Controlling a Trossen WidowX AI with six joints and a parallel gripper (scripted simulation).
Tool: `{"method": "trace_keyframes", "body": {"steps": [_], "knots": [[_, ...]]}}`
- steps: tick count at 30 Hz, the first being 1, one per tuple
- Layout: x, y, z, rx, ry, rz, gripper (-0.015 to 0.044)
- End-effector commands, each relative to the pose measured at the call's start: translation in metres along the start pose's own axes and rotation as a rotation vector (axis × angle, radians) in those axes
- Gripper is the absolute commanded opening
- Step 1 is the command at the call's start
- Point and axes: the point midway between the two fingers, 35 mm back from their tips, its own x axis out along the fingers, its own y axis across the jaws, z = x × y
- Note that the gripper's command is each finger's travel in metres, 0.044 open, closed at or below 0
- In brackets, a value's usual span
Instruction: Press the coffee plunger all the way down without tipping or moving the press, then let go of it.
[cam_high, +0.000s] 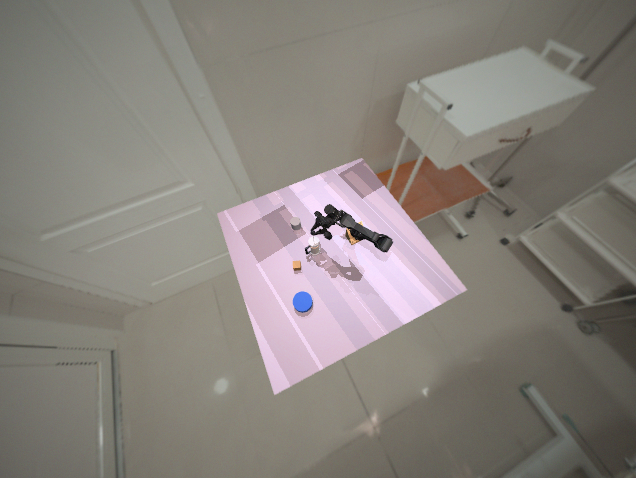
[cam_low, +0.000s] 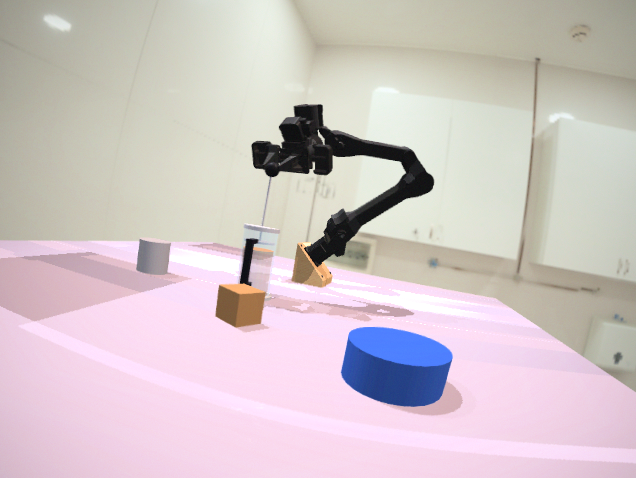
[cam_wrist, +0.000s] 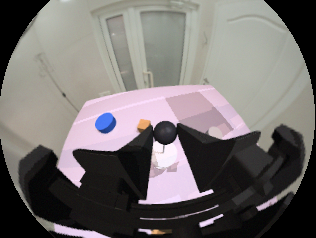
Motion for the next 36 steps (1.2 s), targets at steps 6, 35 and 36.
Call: {"method": "trace_keyframes", "body": {"steps": [6,35,36], "knots": [[0.007,-0.002,-0.008,0.003,0.003,-0.001,0.0121],[0.036,-0.005,-0.046,0.002,0.006,-0.004,0.0121],[0.037,-0.005,-0.047,0.002,0.006,-0.004,0.0121]]}}
